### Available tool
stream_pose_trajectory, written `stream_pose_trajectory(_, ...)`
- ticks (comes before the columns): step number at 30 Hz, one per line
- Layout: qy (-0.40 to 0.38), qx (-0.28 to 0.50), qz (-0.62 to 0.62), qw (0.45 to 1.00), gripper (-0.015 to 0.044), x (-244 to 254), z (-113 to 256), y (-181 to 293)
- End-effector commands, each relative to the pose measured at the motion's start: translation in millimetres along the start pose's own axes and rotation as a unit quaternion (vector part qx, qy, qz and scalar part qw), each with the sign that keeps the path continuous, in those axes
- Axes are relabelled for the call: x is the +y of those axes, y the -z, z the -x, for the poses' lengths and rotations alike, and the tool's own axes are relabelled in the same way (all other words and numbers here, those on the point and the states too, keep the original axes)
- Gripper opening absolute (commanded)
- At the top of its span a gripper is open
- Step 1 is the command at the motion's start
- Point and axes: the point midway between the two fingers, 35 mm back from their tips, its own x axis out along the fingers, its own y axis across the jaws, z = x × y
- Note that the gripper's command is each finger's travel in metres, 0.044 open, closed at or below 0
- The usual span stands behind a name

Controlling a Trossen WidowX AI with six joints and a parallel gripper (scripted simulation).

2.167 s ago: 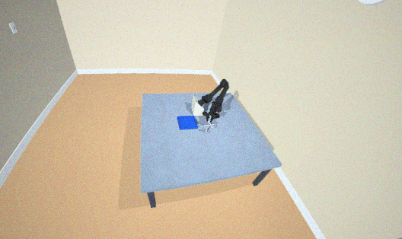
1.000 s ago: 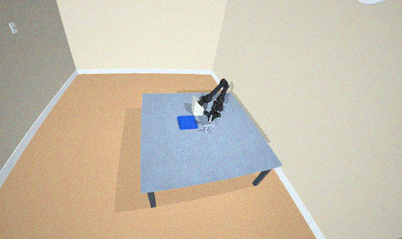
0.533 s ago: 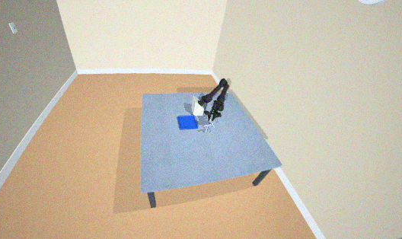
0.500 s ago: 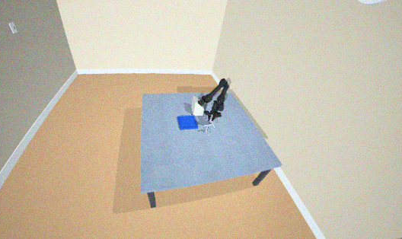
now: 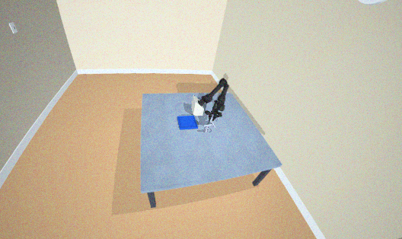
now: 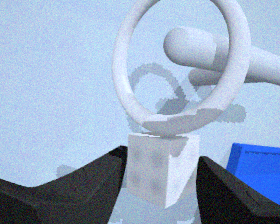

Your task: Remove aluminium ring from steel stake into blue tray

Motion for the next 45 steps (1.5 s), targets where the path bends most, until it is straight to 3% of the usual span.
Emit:
stream_pose_trajectory(1,0.003,-0.005,-0.001,1.0,0.0,1.4,2.5,-2.3)
stream_pose_trajectory(45,0.003,-0.005,-0.001,1.0,0.0,24.3,8.8,-2.4)
